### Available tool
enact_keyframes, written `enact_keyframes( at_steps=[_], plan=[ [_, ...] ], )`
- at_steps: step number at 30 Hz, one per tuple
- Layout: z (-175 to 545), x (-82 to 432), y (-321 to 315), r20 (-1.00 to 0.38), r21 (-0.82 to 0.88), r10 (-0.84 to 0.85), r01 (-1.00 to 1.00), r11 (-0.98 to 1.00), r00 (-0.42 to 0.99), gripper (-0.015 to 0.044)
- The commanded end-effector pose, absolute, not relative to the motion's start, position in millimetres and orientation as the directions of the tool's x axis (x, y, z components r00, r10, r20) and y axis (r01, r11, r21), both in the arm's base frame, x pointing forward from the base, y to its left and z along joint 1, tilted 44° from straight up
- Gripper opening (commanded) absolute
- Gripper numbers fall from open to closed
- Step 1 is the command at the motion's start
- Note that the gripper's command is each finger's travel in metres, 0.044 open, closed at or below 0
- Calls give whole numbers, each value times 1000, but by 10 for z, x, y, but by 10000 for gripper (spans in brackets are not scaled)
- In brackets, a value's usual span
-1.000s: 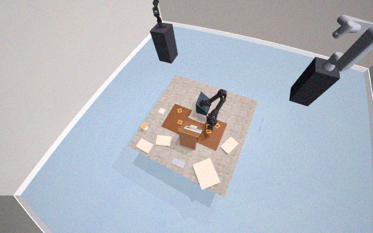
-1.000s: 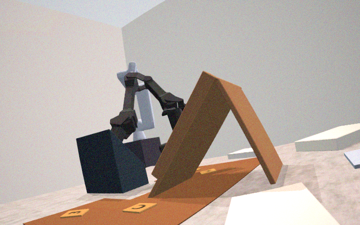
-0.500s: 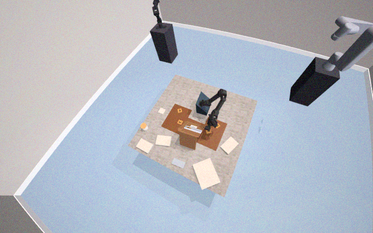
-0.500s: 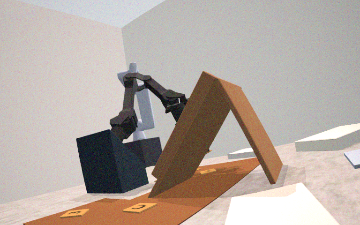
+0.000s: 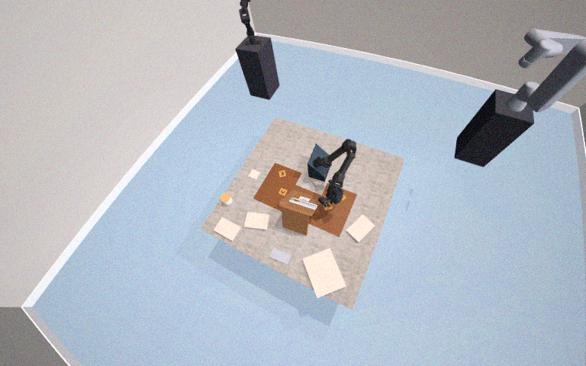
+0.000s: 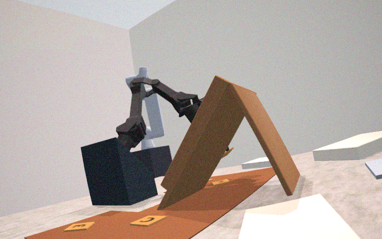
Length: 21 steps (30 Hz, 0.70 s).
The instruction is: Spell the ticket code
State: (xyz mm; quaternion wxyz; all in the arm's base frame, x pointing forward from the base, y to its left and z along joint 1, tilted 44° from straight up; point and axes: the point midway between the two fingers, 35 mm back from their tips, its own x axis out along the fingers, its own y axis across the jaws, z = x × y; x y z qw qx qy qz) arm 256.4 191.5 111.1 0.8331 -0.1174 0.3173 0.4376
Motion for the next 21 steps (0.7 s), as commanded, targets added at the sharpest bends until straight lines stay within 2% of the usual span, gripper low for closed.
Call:
enact_keyframes(
  at_steps=[1, 11, 21],
  plan=[
    [1222, 2665, 1890, -609, 145, 645, -735, 663, 461, 0],
    [1425, 2869, 1812, -564, 352, 614, -511, 784, 552, 0],
    [1642, 3056, 1717, -511, 561, 576, -261, 786, 638, 0]
  ],
)
